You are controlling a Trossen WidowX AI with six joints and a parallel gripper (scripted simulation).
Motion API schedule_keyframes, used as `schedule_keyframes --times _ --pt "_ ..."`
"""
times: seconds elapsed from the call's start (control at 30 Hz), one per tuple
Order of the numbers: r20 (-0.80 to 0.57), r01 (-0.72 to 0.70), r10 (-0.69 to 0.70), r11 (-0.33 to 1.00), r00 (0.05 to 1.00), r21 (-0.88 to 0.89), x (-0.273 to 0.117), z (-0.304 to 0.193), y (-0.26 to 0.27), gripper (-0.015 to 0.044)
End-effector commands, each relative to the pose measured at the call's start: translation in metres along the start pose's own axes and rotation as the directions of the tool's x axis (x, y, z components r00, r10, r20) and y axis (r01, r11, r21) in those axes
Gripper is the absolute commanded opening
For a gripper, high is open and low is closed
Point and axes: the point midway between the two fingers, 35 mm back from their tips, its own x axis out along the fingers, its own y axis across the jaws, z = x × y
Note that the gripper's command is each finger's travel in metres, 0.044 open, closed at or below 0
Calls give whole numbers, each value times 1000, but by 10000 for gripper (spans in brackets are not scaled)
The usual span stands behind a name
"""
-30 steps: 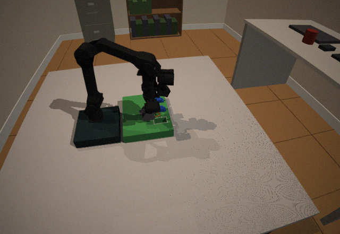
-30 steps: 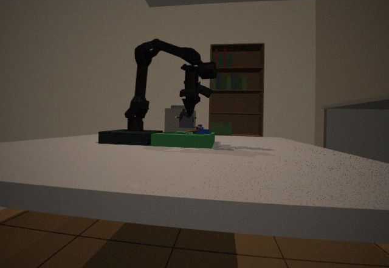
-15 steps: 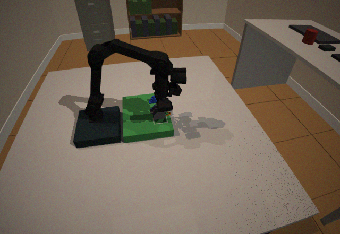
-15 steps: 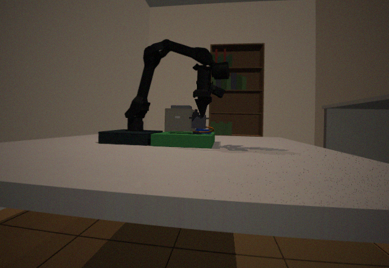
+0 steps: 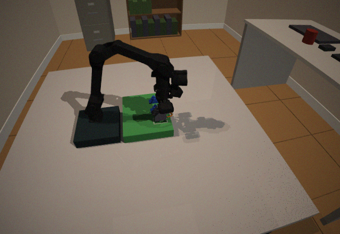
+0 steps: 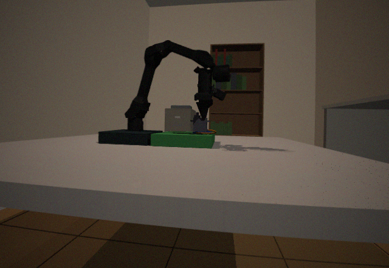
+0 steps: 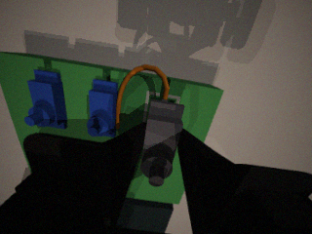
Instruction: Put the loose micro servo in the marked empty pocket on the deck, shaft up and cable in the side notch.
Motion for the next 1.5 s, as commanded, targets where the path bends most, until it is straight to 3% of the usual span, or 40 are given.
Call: schedule_keyframes --times 0.0,1.47 --pt "0 -3 3 1000 1000 5 4 0 1 0" --pt "0 -3 3 1000 1000 5 32 0 1 0"
